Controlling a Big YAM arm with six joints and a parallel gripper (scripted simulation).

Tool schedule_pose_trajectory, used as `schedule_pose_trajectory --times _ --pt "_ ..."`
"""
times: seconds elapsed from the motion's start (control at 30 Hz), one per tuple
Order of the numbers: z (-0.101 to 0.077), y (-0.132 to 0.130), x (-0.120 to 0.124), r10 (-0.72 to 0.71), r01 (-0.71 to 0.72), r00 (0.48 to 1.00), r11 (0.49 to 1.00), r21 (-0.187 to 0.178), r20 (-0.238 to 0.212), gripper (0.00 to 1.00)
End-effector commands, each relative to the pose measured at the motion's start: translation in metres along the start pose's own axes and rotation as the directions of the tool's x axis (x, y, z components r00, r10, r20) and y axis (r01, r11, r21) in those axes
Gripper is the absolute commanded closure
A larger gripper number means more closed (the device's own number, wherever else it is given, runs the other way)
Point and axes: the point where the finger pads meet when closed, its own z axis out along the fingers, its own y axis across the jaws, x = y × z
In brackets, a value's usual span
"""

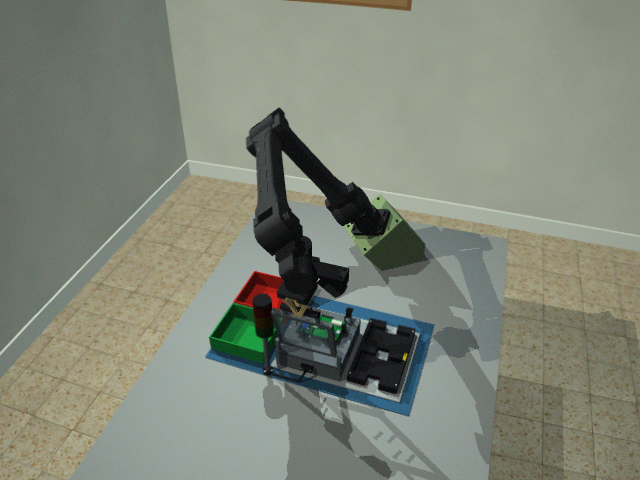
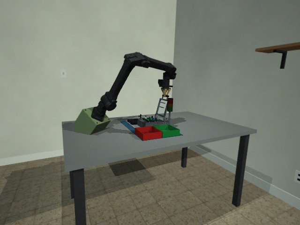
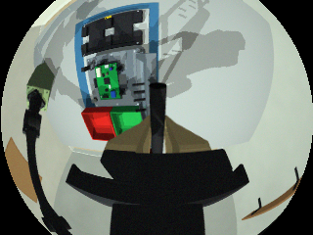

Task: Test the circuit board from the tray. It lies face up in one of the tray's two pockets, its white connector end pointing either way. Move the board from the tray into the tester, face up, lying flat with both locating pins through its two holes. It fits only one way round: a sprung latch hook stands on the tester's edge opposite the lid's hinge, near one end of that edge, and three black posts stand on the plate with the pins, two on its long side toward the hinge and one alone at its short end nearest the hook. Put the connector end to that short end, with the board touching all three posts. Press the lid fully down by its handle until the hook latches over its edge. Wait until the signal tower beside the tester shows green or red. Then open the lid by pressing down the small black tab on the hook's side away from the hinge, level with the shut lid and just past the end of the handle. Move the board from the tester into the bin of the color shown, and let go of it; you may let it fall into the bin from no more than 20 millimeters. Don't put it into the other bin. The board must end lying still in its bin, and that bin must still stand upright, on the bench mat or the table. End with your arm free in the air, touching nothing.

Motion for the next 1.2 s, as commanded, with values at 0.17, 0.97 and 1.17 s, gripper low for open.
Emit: schedule_pose_trajectory --times 0.17,0.97,1.17 --pt "-0.027 -0.012 0.017 0.042 -0.043 0.999 0.998 0.049 0.025 1.00" --pt "-0.024 -0.008 0.015 0.036 -0.037 0.999 0.998 0.042 0.022 1.00" --pt "-0.018 0.002 0.008 0.020 -0.020 1.000 0.999 0.025 0.016 1.00"
